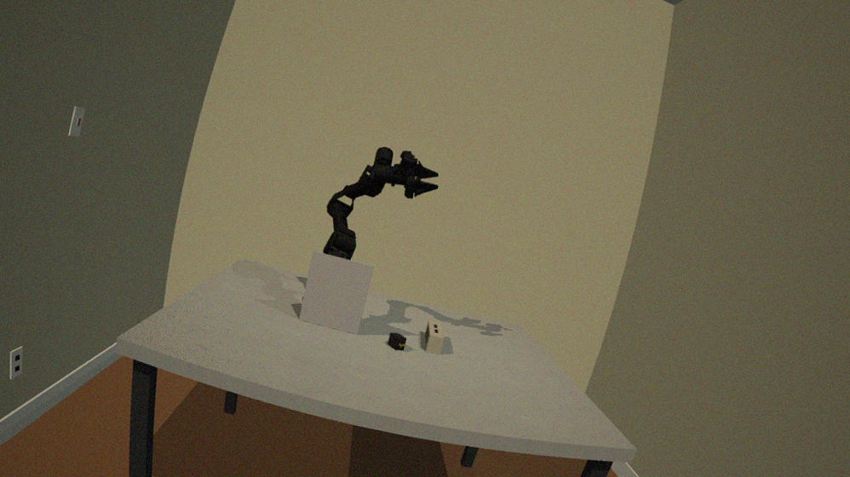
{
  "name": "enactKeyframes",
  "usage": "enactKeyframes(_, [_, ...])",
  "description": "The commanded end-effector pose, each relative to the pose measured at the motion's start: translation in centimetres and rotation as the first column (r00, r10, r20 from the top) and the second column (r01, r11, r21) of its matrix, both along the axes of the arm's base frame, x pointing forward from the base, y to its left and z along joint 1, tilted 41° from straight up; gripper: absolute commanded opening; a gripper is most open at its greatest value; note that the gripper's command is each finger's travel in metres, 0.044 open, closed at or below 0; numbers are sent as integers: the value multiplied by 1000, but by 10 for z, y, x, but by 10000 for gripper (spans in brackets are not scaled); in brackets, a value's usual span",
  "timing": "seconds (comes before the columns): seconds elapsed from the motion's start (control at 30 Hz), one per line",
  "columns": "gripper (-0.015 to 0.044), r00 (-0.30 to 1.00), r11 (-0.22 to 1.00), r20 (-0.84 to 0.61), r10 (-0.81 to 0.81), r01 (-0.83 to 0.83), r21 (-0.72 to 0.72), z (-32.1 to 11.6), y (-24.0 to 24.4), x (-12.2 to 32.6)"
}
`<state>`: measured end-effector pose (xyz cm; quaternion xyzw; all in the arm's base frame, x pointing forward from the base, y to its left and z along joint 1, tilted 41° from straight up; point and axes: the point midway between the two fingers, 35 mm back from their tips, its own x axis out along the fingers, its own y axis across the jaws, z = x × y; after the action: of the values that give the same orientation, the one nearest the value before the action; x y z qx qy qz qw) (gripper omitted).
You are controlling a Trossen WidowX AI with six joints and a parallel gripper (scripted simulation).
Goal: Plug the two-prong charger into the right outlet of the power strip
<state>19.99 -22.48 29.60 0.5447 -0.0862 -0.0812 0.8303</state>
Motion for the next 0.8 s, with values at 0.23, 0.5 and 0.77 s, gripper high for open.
enactKeyframes(0.23, [440, 999, 995, -52, 11, -6, 98, -28, -17, 24])
enactKeyframes(0.5, [440, 991, 986, -124, 41, -20, 165, -57, -24, 41])
enactKeyframes(0.77, [440, 976, 972, -202, 82, -33, 233, -90, -26, 59])
